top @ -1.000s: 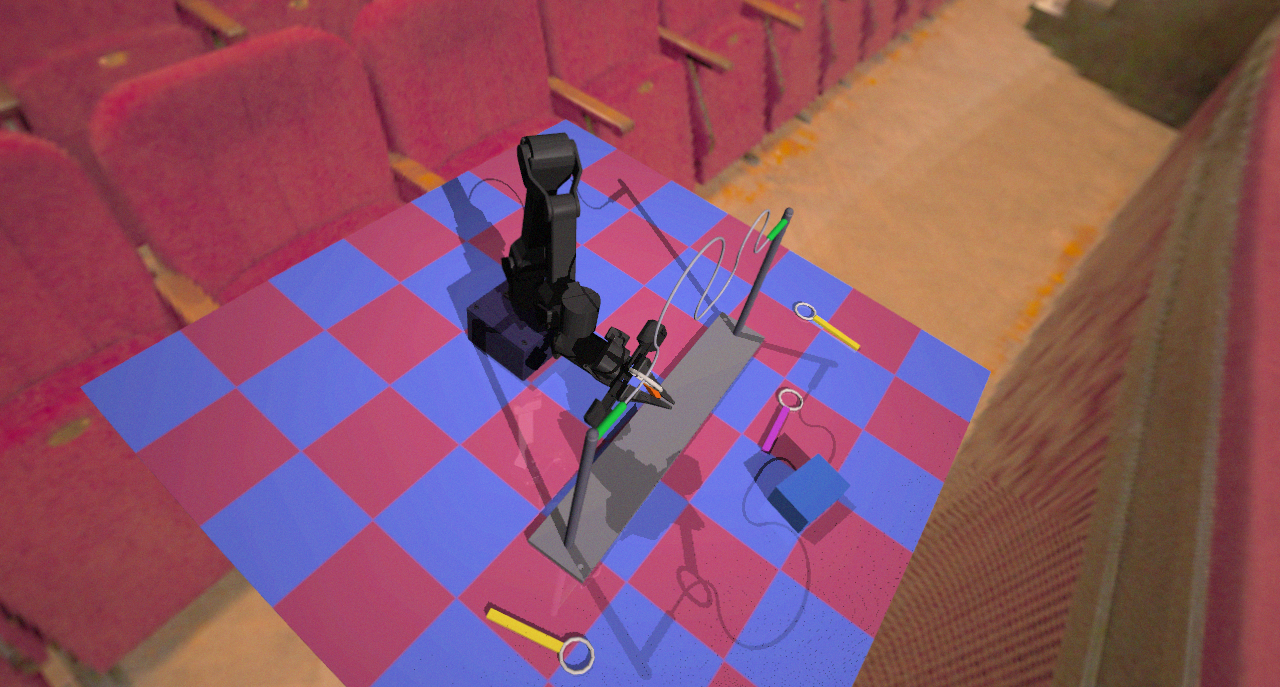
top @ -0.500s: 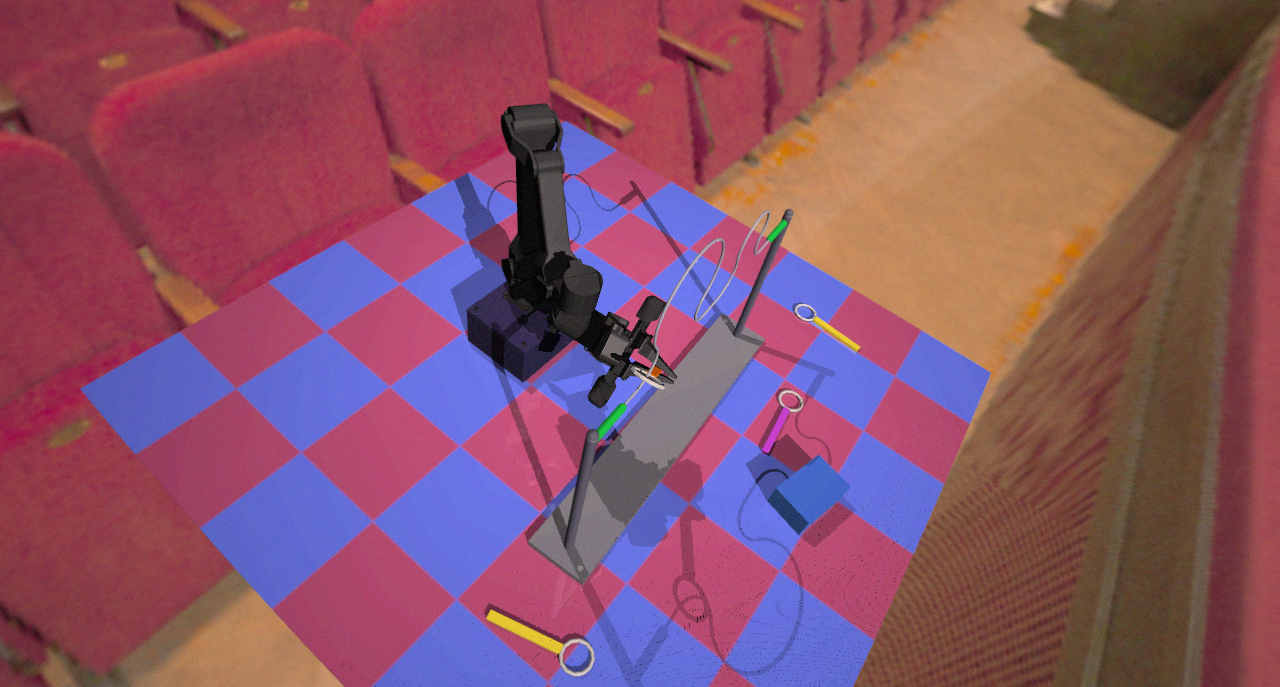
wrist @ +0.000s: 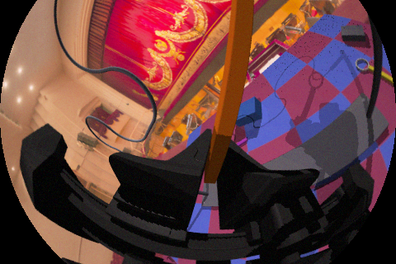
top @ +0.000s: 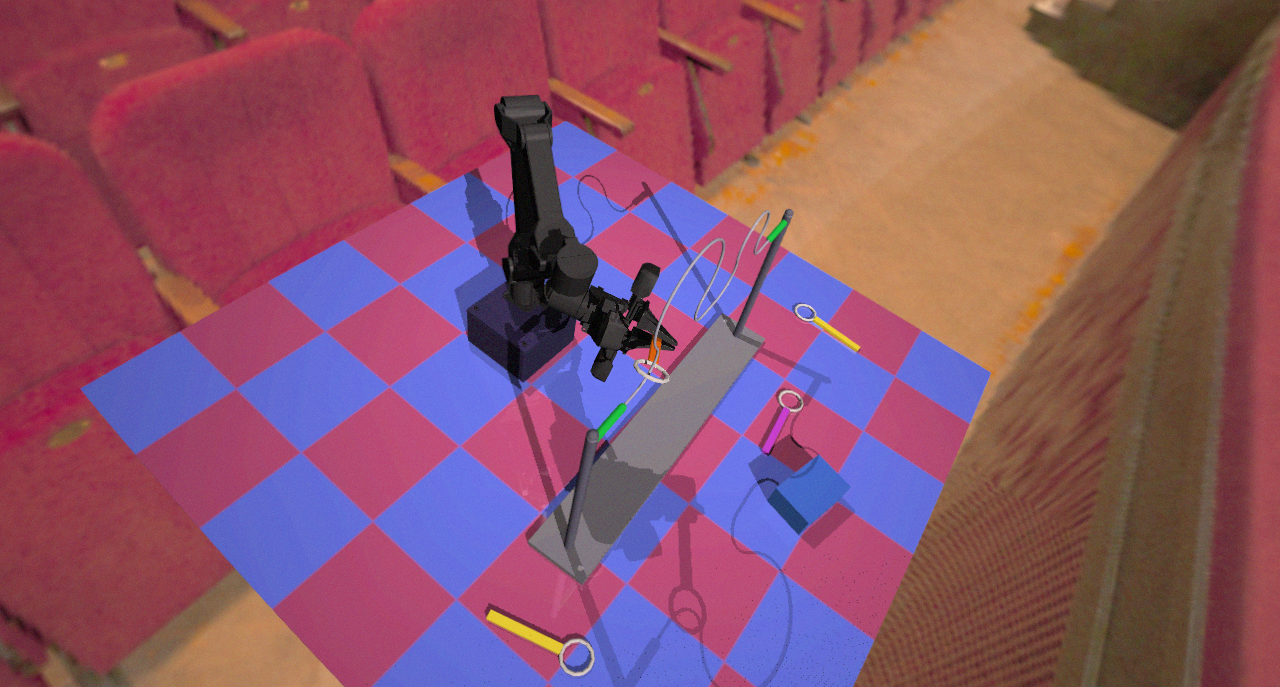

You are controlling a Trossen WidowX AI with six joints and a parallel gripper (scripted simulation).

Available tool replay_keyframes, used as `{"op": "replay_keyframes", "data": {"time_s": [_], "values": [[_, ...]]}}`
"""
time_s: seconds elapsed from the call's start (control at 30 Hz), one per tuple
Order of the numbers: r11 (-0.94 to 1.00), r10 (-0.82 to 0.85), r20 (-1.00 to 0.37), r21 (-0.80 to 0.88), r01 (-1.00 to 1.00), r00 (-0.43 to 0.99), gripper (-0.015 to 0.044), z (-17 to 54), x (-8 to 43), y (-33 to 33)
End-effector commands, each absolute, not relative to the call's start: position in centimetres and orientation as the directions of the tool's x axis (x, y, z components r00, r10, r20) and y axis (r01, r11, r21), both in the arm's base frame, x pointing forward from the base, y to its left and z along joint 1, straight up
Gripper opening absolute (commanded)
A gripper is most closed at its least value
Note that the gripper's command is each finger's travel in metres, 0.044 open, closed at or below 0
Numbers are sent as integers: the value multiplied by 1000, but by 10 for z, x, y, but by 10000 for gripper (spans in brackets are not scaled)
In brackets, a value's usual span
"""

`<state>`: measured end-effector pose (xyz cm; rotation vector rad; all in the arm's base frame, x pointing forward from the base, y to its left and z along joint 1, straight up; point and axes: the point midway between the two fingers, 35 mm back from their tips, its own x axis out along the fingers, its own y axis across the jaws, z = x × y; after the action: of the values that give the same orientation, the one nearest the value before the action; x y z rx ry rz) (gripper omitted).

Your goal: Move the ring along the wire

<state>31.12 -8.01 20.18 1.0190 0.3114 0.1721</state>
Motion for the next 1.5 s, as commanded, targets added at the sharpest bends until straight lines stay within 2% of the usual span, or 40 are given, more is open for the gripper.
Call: {"op": "replay_keyframes", "data": {"time_s": [0.0, 0.33, 0.93, 1.47], "values": [[449, 343, -170, 893, -2, 924, -150, 217, 304, -76], [279, 467, -136, 960, 0, 874, -150, 246, 291, -72], [-29, 493, 9, 1000, 6, 870, -150, 293, 290, -67], [-346, 471, 160, 938, 14, 868, -150, 343, 289, -78]]}}
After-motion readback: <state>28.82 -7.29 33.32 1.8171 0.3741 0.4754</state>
